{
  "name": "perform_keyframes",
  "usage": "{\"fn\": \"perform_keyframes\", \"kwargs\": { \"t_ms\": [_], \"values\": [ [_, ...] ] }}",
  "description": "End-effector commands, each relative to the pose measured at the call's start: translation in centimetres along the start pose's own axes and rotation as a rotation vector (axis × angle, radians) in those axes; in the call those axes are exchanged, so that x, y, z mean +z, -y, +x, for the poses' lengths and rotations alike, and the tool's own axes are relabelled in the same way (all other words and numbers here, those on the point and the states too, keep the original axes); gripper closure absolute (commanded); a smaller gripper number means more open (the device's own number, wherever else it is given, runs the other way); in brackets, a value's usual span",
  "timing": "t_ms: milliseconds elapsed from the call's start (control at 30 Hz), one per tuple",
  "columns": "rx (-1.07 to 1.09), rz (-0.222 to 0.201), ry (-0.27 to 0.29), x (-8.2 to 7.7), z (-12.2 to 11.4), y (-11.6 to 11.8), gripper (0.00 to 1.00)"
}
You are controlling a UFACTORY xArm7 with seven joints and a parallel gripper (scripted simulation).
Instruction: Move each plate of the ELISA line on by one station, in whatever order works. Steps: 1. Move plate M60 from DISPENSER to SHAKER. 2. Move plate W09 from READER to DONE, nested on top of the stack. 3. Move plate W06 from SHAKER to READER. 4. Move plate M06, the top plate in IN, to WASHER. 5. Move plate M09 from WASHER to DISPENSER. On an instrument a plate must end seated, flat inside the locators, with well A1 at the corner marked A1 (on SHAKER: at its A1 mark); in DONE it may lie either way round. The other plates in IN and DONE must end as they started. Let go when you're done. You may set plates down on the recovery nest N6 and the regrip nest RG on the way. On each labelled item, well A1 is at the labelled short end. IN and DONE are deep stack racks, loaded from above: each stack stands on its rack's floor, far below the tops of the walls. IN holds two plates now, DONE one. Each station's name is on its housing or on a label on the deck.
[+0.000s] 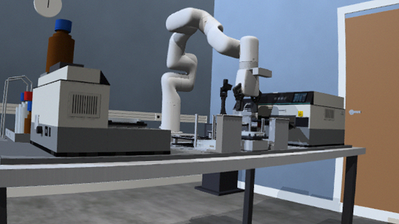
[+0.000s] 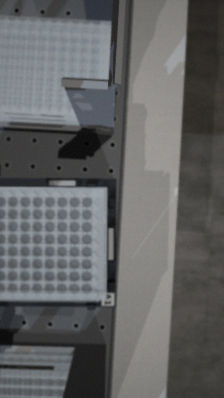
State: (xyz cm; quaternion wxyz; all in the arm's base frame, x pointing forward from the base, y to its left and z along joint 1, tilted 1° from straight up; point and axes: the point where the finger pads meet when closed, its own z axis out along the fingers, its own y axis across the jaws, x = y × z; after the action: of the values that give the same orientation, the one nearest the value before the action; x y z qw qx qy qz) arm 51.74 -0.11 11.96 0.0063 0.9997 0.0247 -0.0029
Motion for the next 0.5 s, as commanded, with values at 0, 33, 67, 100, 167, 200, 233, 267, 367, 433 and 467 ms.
{"fn": "perform_keyframes", "kwargs": {
  "t_ms": [0,33,67,100,167,200,233,267,367,433,467],
  "values": [
    [0.0,-0.001,-0.005,0.4,0.1,0.0,0.0],
    [0.0,-0.001,-0.005,0.6,0.2,0.0,0.0],
    [0.0,-0.001,-0.005,0.7,0.2,0.0,0.0],
    [0.0,-0.001,-0.005,0.8,0.2,0.0,0.0],
    [0.0,-0.001,-0.005,0.8,0.2,0.0,0.0],
    [0.0,-0.001,-0.005,1.0,0.2,0.0,0.0],
    [0.0,-0.001,-0.005,1.1,0.2,0.0,0.0],
    [0.0,-0.001,-0.005,1.2,0.2,0.0,0.0],
    [0.0,-0.001,-0.005,1.6,0.2,0.0,0.0],
    [0.0,-0.001,-0.005,1.9,0.2,0.0,0.0],
    [0.0,-0.001,-0.005,2.0,0.2,0.0,0.0]
  ]
}}
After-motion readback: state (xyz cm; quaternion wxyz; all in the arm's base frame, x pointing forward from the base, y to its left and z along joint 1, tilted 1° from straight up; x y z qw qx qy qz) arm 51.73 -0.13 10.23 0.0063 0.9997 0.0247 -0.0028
